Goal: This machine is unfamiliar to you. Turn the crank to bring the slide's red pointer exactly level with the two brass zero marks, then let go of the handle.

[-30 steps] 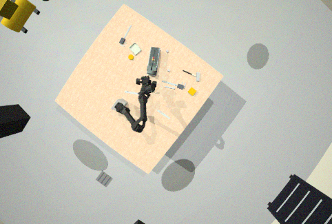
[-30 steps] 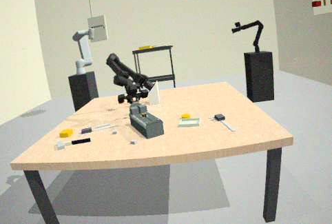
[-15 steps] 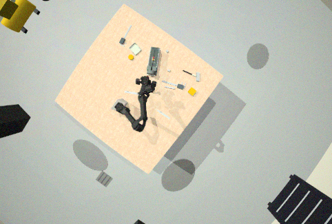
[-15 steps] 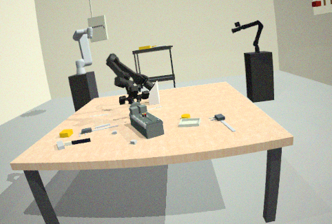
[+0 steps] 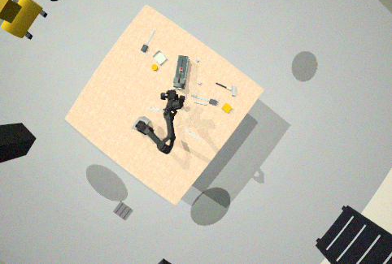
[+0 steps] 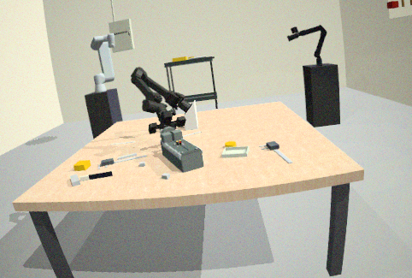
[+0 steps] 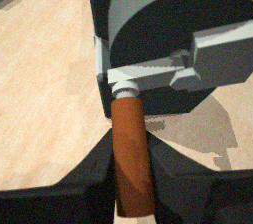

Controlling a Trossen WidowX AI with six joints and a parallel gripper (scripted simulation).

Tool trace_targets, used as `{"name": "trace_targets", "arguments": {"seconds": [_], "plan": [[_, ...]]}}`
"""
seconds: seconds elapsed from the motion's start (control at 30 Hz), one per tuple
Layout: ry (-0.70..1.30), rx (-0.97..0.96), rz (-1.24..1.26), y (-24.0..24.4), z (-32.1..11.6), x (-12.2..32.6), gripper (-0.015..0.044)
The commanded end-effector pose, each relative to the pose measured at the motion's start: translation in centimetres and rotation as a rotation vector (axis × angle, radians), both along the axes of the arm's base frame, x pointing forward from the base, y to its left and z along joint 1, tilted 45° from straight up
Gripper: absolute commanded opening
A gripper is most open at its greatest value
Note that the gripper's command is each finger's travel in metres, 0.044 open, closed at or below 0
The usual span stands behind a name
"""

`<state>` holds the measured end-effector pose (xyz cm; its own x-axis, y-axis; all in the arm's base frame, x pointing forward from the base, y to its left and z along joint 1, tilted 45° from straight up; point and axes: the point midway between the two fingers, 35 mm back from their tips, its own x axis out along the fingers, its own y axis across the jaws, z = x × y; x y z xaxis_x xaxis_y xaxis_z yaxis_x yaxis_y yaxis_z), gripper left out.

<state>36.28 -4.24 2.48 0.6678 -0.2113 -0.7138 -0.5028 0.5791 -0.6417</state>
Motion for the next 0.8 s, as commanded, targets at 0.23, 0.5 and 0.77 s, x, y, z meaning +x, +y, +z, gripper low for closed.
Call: {"name": "trace_targets", "arguments": {"seconds": [0.23,0.5,0.77], "plan": [[0.005,-0.004,-0.003,-1.7,-0.6,0.6,0.0000],[0.005,-0.005,-0.003,-2.6,-0.3,1.1,0.0000],[0.005,-0.005,-0.003,-3.1,0.0,1.5,0.0000]]}}
